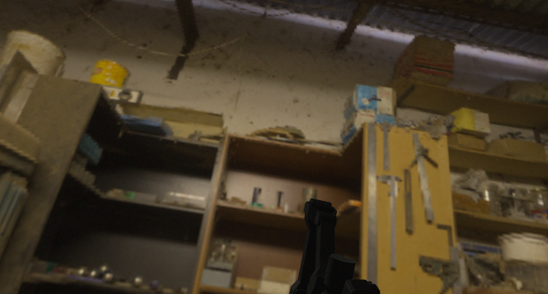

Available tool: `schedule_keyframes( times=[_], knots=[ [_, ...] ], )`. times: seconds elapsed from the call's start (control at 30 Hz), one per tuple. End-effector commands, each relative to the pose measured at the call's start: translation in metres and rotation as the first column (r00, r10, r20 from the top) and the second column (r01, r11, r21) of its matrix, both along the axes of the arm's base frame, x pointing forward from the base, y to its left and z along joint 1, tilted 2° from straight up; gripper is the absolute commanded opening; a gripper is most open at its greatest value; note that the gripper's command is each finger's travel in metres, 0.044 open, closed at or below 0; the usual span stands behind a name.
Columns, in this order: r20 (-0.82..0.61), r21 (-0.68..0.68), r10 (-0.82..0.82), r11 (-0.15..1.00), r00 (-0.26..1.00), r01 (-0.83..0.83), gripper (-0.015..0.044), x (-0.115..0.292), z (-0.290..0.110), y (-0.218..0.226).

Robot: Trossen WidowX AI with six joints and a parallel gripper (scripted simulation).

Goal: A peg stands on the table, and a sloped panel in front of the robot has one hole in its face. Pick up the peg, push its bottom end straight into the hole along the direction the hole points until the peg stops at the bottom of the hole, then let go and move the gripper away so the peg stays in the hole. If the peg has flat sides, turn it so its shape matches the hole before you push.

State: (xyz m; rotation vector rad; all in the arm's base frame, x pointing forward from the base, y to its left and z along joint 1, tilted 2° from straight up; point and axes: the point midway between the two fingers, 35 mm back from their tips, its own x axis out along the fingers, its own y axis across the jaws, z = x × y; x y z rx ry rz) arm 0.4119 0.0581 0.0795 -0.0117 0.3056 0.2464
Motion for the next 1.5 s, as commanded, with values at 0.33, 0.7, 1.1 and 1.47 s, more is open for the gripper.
schedule_keyframes(
  times=[0.33,0.7,1.1,1.47],
  knots=[
    [-0.007,0.002,-0.005,1.0,1.0,0.005,0.0,0.0052,-0.0041,0.0006],
    [0.001,-0.001,0.0,1.0,1.0,0.0,0.0079,0.0045,-0.0012,0.001],
    [0.0,0.0,0.0,1.0,1.0,0.0,0.0394,0.0037,-0.0007,0.0007],
    [-0.002,0.0,-0.001,1.0,1.0,0.001,0.044,-0.0046,0.0046,-0.002]
  ],
)
